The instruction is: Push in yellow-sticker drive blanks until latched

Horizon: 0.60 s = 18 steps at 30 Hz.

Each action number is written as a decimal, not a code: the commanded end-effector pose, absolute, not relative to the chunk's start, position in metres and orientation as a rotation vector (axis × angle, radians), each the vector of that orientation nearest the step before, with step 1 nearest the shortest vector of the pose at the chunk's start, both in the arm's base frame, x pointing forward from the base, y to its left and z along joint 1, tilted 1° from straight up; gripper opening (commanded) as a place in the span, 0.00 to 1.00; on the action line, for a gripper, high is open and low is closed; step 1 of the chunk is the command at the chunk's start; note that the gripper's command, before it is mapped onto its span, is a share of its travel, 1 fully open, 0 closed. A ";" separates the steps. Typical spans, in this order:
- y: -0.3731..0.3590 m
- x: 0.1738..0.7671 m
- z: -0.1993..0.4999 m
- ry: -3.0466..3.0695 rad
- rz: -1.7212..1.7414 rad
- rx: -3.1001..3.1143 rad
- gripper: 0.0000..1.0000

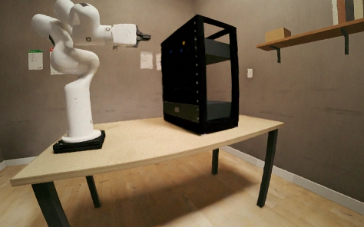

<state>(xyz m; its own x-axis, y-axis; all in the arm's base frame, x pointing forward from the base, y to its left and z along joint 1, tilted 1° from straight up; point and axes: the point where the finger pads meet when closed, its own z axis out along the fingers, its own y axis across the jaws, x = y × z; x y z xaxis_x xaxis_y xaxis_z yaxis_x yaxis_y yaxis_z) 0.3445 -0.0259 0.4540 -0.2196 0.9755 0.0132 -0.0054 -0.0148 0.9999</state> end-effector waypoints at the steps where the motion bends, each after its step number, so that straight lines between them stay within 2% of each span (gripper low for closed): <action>1: -0.034 0.315 0.458 1.377 1.397 1.098 0.00; 18: -0.038 0.296 0.458 1.377 1.397 1.098 0.00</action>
